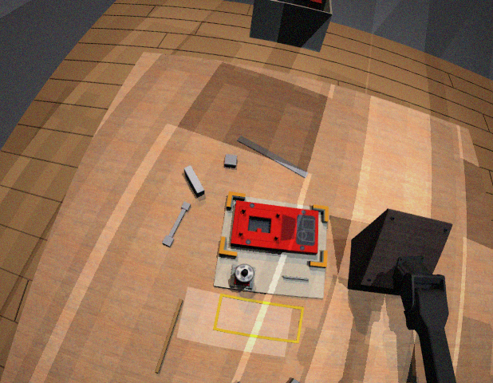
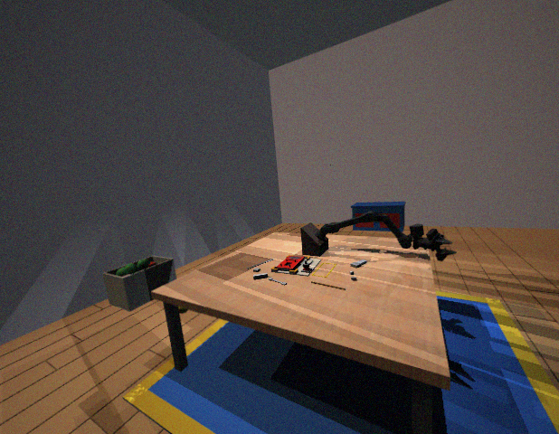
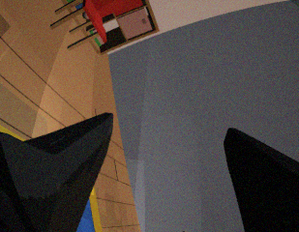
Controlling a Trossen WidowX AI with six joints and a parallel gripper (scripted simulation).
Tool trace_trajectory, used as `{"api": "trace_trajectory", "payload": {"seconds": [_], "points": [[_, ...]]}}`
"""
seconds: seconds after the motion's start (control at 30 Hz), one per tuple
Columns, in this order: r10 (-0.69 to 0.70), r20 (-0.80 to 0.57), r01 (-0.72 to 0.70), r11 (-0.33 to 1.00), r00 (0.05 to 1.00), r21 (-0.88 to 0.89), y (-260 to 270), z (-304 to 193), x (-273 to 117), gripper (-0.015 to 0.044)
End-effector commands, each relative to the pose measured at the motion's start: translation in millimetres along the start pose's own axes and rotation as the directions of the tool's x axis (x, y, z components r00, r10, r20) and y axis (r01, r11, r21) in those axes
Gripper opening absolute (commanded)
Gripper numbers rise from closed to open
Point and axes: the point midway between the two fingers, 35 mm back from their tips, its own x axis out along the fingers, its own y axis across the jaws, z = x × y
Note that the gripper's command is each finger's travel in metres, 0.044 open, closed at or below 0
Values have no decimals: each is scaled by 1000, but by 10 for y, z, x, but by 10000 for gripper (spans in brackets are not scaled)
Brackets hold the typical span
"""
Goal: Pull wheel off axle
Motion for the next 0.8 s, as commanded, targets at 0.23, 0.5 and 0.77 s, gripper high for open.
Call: {"api": "trace_trajectory", "payload": {"seconds": [0.23, 0.5, 0.77], "points": [[-49, -60, 45, 997, 997, -63, -377, -617, 382, 300], [-9, -78, 5, 998, 997, -56, -486, -887, 506, 300], [57, -135, -72, 992, 989, -104, -645, -1355, 667, 300]]}}
